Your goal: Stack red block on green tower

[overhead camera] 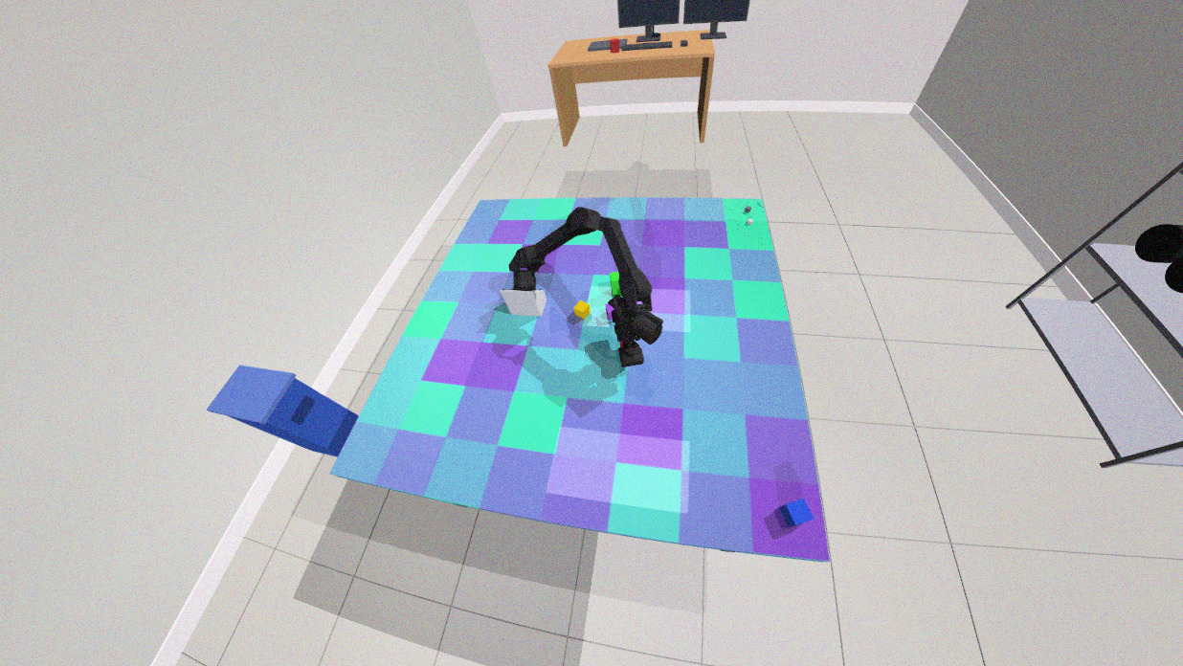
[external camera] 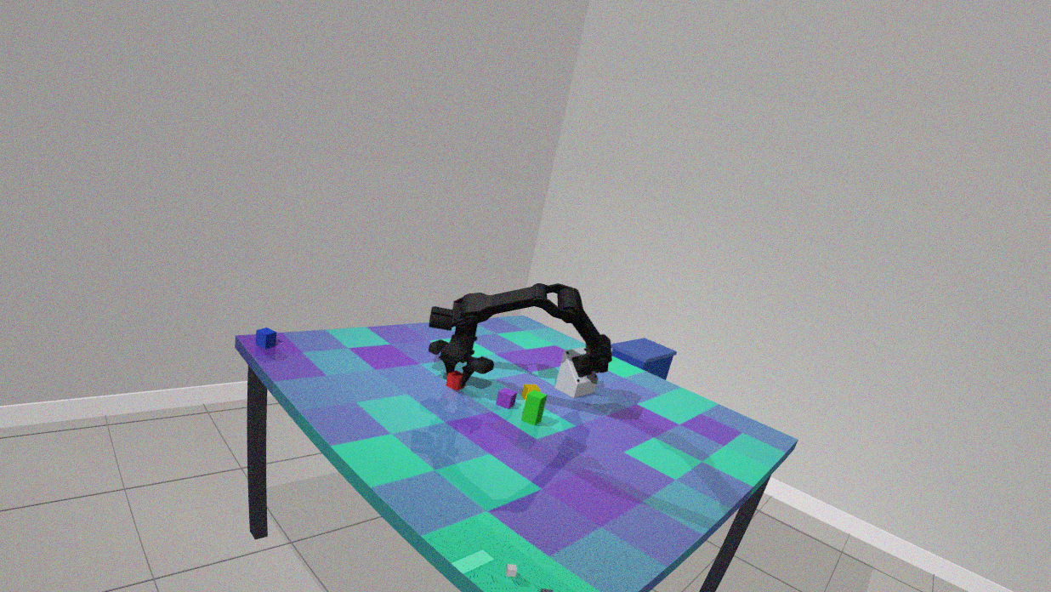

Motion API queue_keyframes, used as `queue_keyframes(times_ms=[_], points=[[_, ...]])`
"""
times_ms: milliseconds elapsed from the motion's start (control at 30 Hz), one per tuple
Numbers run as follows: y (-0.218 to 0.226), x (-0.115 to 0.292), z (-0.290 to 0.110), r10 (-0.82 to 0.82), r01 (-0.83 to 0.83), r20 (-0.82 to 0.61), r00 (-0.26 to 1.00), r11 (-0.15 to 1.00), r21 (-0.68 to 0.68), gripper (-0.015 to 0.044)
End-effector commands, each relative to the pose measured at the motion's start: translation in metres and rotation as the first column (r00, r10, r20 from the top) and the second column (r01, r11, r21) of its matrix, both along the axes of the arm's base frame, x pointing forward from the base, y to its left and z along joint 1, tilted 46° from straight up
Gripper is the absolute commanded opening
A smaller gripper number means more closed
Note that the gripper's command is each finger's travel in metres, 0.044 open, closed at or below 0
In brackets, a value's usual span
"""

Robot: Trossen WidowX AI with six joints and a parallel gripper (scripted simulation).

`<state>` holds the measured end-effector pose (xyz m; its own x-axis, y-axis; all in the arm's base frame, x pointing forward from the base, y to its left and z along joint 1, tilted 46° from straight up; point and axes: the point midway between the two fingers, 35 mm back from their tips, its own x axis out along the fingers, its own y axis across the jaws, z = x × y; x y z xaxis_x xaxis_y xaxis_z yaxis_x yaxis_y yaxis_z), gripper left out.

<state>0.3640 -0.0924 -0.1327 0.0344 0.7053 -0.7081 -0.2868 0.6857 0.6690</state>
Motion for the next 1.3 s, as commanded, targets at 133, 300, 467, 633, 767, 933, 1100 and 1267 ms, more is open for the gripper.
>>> queue_keyframes(times_ms=[133,300,467,633,767,933,1100,1267], points=[[-0.018,-0.001,0.017,-0.002,0.002,-0.001,1.000,1.000,0.000,0.0000],[-0.036,-0.002,0.035,-0.002,0.002,-0.002,1.000,1.000,-0.001,0.0000],[-0.055,-0.003,0.054,-0.002,0.002,-0.002,1.000,1.000,-0.002,0.0000],[-0.071,-0.003,0.070,-0.002,0.002,-0.003,1.000,1.000,-0.003,0.0000],[-0.082,-0.004,0.081,-0.002,0.002,-0.003,1.000,1.000,-0.004,0.0000],[-0.082,-0.003,0.081,-0.006,0.006,-0.001,1.000,1.000,-0.004,0.0000],[-0.082,-0.003,0.086,-0.002,0.002,-0.003,1.000,1.000,-0.004,0.0000],[-0.066,0.000,0.107,-0.004,0.004,-0.004,1.000,1.000,-0.007,0.0000]])
